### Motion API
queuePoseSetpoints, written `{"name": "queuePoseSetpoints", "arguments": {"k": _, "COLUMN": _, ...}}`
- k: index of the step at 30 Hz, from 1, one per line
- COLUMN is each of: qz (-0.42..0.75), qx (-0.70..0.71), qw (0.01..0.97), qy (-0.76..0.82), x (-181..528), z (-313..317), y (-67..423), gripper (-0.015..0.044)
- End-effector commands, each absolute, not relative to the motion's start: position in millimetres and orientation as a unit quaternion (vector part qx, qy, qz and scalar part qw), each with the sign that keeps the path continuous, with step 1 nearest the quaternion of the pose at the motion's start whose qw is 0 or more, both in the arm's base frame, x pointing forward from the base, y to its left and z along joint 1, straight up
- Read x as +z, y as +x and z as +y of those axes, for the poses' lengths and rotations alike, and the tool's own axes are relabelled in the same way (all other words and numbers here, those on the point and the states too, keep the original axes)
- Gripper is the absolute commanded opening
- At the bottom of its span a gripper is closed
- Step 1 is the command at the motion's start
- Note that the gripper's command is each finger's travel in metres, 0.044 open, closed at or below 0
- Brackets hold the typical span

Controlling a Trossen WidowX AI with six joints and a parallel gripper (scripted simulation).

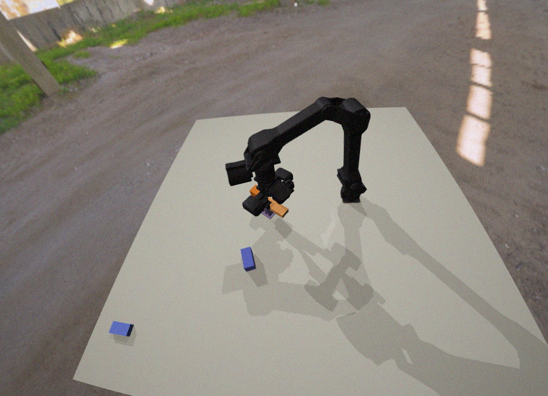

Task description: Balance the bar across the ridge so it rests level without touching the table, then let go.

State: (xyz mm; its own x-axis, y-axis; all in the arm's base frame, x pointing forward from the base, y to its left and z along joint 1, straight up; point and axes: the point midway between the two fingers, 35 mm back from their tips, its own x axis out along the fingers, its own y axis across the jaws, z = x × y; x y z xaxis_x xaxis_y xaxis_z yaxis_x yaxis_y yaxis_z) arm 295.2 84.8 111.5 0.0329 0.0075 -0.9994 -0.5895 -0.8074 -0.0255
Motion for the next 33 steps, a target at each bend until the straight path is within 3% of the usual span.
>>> {"name": "queuePoseSetpoints", "arguments": {"k": 1, "qz": 0.212, "qx": 0.663, "qw": 0.225, "qy": -0.682, "x": 111.4, "z": 85.0, "y": 294.8, "gripper": 0.0000}}
{"name": "queuePoseSetpoints", "arguments": {"k": 33, "qz": 0.213, "qx": 0.662, "qw": 0.225, "qy": -0.682, "x": 111.5, "z": 84.8, "y": 295.2, "gripper": 0.0000}}
